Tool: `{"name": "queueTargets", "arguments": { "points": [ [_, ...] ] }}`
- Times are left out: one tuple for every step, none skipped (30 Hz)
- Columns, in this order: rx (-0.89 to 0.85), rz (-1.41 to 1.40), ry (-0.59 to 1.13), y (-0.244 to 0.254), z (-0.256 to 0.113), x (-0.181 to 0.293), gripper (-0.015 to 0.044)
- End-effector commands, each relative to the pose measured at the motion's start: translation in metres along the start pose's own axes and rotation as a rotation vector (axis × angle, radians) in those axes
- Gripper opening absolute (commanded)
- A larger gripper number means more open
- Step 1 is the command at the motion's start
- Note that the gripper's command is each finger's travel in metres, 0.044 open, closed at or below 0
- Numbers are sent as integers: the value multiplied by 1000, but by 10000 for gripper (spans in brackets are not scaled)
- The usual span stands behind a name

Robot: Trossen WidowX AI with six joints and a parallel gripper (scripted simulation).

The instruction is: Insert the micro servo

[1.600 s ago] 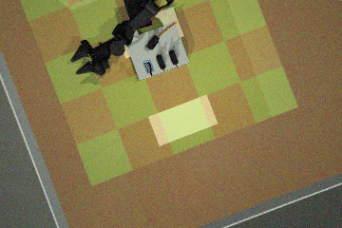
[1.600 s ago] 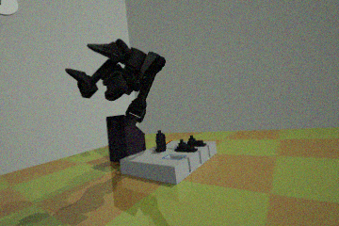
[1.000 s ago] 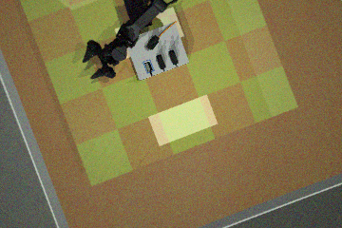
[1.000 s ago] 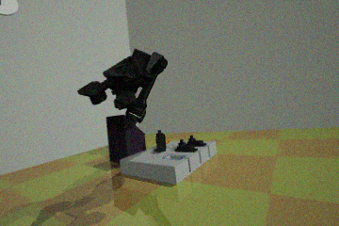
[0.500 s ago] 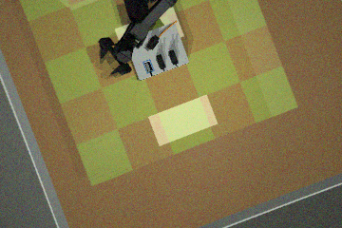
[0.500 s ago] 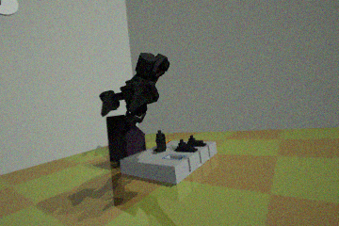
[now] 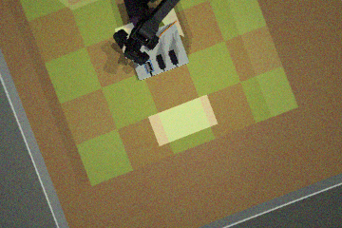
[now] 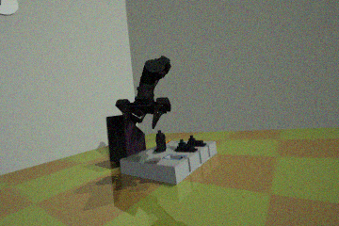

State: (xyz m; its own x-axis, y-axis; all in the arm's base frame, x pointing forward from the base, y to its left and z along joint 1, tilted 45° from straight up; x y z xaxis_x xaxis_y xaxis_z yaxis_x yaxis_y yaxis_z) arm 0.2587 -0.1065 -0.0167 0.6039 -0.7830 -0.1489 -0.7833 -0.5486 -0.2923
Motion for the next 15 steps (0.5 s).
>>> {"name": "queueTargets", "arguments": {
  "points": [
    [39,-49,-123,-9,-10,-27,440],
    [49,-58,-153,-11,-13,-34,440],
    [58,-66,-183,-13,-15,-40,440],
    [68,-74,-212,-15,-18,-47,440],
    [78,-81,-242,-16,-22,-54,440],
    [89,-88,-270,-18,-25,-60,440],
    [100,-94,-299,-20,-29,-67,440],
    [111,-99,-327,-21,-32,-74,440],
    [123,-104,-355,-23,-36,-80,440],
    [135,-109,-382,-25,-40,-87,440],
    [147,-112,-410,-26,-44,-94,440],
    [160,-116,-437,-28,-49,-100,440],
    [170,-118,-458,-29,-52,-106,440],
    [176,-119,-470,-30,-55,-109,440],
    [178,-119,-474,-30,-56,-110,440]
  ]
}}
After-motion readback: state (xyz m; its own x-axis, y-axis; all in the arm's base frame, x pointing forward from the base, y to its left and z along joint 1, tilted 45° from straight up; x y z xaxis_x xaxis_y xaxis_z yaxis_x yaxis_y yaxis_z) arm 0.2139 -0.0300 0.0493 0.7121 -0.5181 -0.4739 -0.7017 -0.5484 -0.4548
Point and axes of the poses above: the point midway between the two fingers, 35 mm back from their tips, its own z axis out along the fingers, its own y axis across the jaws, x = y × z, the point moved 3 cm from there along -z, back along the fingers, and after that the axes turned 6 degrees about -z, right-handed, at the moved point
